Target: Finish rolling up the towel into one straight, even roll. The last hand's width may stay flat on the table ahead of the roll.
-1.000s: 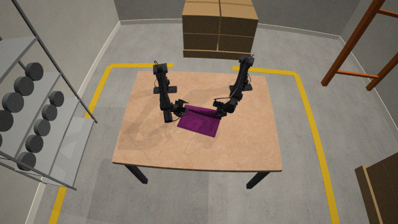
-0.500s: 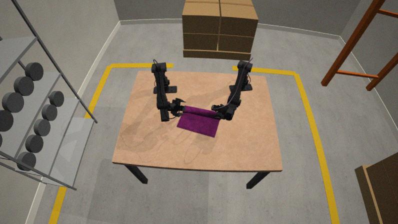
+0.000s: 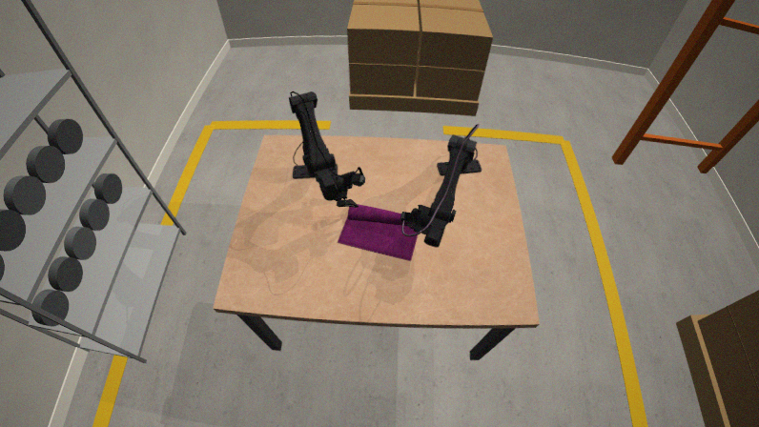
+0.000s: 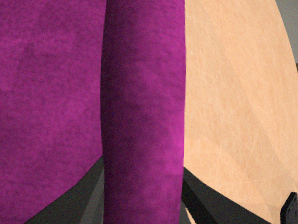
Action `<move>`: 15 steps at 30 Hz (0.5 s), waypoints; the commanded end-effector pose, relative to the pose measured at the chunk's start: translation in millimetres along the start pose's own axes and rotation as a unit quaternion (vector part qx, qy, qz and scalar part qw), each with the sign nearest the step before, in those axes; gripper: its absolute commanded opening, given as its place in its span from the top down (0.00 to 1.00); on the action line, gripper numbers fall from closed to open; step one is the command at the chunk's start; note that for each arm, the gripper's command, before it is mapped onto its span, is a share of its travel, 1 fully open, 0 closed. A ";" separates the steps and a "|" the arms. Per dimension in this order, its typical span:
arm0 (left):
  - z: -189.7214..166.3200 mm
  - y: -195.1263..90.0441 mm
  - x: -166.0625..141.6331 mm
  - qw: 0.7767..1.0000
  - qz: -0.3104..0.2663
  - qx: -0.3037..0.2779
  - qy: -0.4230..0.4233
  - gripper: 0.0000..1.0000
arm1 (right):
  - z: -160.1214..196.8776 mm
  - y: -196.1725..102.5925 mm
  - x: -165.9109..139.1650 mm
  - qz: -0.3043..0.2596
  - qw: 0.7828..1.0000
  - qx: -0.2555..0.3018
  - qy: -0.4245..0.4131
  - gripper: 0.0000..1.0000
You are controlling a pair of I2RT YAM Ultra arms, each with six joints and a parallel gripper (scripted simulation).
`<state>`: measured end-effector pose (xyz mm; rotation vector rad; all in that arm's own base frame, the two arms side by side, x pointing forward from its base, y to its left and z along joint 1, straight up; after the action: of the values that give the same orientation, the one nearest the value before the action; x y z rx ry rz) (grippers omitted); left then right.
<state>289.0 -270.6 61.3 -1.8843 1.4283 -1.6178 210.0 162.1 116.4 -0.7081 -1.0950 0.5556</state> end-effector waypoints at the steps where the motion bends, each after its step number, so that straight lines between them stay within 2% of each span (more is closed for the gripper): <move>1: -12.8 -4.2 2.5 0.995 -0.009 -0.088 -0.049 0.67 | -4.5 5.3 9.2 -0.016 0.990 -0.133 -0.046 0.06; 3: -11.6 -4.3 2.6 0.992 -0.010 -0.105 -0.063 0.67 | 0.9 8.0 11.3 -0.018 0.983 -0.166 -0.071 0.06; 5: -11.6 -4.3 2.6 0.992 -0.010 -0.105 -0.063 0.67 | 0.9 8.0 11.3 -0.018 0.983 -0.166 -0.071 0.06; 6: -11.0 -4.3 2.6 0.991 -0.010 -0.113 -0.070 0.67 | 4.3 9.7 12.0 -0.020 0.977 -0.194 -0.086 0.05; 10: -10.0 -4.3 2.6 0.988 -0.010 -0.128 -0.082 0.67 | 11.9 14.1 14.5 -0.022 0.963 -0.241 -0.121 0.04; 15: -9.9 -4.0 2.4 0.988 -0.010 -0.128 -0.082 0.67 | 13.9 15.2 15.6 -0.023 0.956 -0.258 -0.136 0.02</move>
<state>278.7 -265.9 58.4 -2.0778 1.5718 -1.3185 186.0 186.3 109.7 -0.9799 -1.4786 0.4451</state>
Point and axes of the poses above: on each arm, the point where the finger pads meet when closed, its own y axis out along the fingers, its own z axis across the jaws, x = y × z, the point moved 4 cm from there along -y, back along the fingers, and after that the axes turned 5 degrees about y, right-handed, at the moved point
